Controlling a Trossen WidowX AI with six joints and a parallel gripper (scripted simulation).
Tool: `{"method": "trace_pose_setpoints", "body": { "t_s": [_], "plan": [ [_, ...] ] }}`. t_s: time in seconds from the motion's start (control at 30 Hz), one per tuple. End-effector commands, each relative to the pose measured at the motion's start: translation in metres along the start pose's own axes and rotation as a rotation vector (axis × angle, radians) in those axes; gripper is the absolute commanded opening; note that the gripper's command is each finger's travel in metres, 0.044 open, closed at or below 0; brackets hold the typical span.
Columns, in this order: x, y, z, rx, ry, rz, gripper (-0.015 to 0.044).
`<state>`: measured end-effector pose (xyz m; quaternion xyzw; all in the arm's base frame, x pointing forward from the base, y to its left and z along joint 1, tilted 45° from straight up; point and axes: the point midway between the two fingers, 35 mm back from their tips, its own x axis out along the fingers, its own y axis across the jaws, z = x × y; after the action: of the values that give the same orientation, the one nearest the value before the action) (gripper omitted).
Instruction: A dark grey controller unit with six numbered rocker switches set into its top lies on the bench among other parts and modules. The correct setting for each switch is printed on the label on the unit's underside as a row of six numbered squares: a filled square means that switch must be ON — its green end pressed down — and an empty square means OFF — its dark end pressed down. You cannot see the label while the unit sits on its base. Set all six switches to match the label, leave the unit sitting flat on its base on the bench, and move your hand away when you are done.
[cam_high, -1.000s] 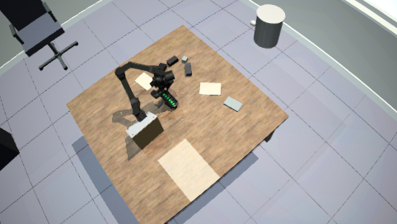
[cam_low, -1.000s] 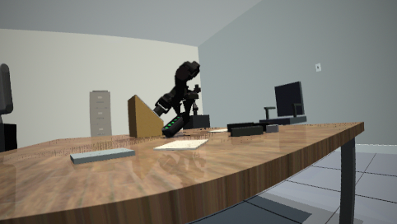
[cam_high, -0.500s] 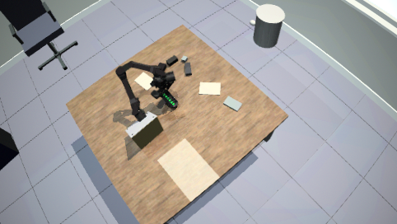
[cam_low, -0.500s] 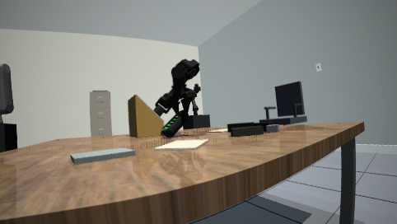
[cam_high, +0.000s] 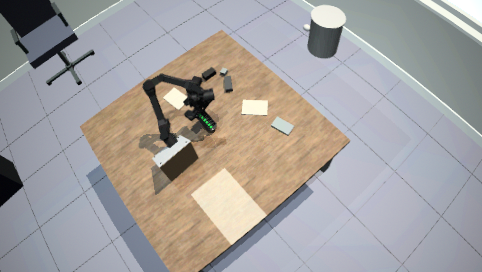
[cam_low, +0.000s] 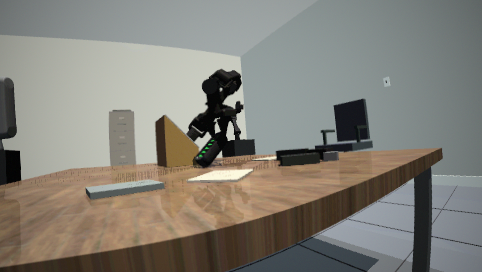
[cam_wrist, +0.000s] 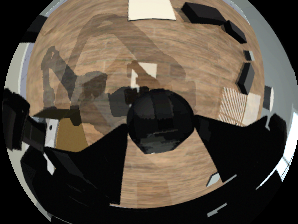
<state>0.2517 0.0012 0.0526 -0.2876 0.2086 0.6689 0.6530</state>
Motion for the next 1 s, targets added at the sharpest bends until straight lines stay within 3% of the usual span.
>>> {"method": "trace_pose_setpoints", "body": {
  "t_s": [0.0,0.97],
  "plan": [
    [-0.004,-0.002,-0.006,-0.006,0.003,-0.004,0.0336],
    [-0.015,-0.002,-0.029,-0.006,-0.057,-0.004,0.0336]
  ]
}}
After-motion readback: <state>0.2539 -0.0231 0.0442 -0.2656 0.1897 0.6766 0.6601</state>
